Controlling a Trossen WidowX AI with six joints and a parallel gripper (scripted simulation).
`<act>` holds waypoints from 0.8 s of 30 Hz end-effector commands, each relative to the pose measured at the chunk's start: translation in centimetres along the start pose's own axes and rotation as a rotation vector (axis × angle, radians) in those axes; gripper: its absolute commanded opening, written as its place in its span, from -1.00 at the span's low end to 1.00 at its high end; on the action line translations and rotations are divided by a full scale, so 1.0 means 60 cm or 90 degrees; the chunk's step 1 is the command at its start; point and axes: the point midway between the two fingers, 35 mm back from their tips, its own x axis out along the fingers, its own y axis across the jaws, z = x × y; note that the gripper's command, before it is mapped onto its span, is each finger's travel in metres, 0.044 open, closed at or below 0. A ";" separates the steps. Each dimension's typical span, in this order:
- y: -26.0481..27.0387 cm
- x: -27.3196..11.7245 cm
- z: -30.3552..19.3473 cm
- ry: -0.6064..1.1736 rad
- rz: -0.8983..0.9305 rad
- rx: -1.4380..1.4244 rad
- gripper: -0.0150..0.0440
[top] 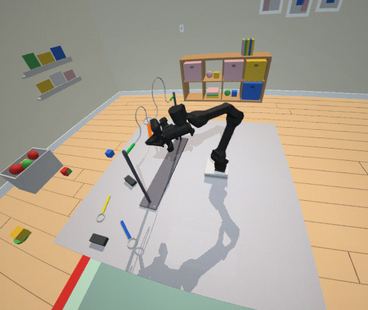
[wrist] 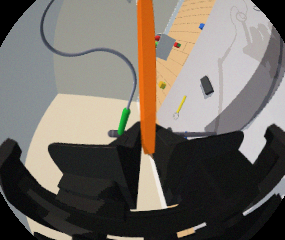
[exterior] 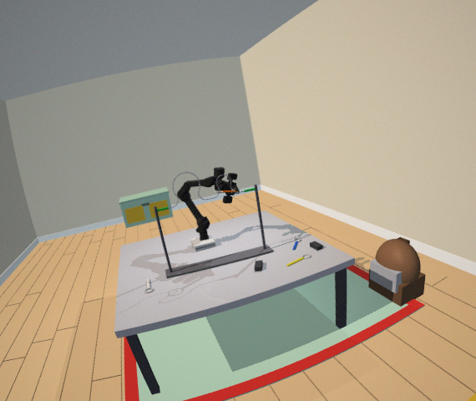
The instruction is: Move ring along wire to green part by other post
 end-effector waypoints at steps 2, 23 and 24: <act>0.035 -0.004 0.001 0.011 0.039 0.072 -1.00; 0.128 -0.032 0.031 0.034 0.144 0.266 -1.00; 0.130 -0.033 0.033 0.034 0.145 0.268 -1.00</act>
